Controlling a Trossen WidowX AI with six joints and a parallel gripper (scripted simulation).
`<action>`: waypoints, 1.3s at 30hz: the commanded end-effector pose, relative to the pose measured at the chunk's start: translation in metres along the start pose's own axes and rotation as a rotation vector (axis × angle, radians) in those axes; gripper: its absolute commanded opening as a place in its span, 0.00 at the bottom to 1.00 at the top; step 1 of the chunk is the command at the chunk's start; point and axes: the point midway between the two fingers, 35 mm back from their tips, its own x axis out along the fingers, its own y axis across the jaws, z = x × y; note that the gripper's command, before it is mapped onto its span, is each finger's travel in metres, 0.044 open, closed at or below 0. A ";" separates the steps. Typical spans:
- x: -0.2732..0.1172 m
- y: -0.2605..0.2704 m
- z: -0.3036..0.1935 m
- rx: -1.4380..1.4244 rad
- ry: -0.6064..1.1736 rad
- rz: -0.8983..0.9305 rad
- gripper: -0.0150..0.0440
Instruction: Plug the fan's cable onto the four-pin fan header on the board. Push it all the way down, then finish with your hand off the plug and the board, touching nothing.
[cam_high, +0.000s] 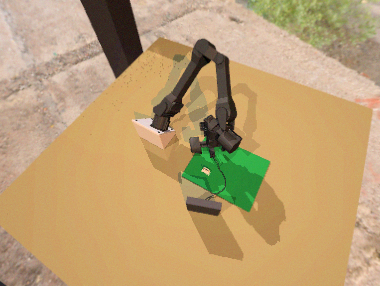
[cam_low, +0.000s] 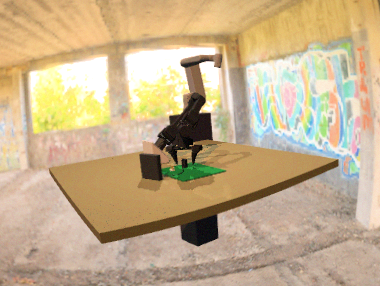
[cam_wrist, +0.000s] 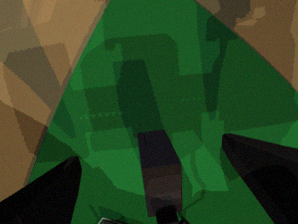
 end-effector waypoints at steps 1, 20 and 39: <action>0.000 0.000 0.000 0.000 0.000 0.000 0.96; 0.000 0.000 0.000 0.000 0.000 0.000 0.25; -0.049 0.003 -0.010 0.231 0.002 -0.004 0.25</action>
